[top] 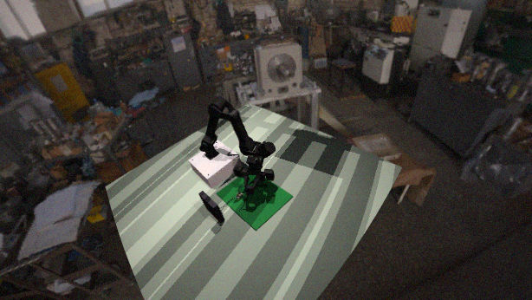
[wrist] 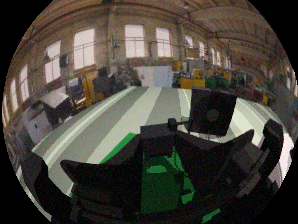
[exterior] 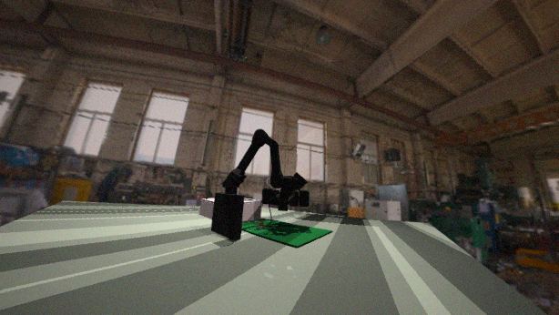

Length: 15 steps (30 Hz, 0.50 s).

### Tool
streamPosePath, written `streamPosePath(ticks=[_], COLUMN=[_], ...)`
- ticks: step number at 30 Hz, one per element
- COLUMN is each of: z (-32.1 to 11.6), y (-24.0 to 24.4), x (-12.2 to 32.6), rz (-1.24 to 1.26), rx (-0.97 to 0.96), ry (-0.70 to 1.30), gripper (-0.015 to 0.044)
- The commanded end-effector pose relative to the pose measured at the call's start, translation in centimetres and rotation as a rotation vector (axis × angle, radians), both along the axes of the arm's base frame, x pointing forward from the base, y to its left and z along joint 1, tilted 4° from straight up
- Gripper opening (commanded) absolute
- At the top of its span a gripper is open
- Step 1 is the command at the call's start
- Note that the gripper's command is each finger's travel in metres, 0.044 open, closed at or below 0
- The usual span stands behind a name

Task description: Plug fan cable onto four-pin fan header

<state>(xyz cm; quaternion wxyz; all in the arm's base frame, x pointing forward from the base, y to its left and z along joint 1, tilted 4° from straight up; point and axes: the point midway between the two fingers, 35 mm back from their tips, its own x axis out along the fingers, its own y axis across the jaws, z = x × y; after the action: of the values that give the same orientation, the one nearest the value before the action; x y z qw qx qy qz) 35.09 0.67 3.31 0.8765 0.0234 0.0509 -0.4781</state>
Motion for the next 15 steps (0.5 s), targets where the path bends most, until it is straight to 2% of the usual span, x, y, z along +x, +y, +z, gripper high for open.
streamPosePath(ticks=[1, 15], z=[-0.05, -0.76], y=[-0.03, -0.18], x=[-0.06, -0.16], rz=[-0.001, 0.0], rx=[0.0, -0.001], ry=[-0.001, 0.001], gripper=[0.0, 0.0])
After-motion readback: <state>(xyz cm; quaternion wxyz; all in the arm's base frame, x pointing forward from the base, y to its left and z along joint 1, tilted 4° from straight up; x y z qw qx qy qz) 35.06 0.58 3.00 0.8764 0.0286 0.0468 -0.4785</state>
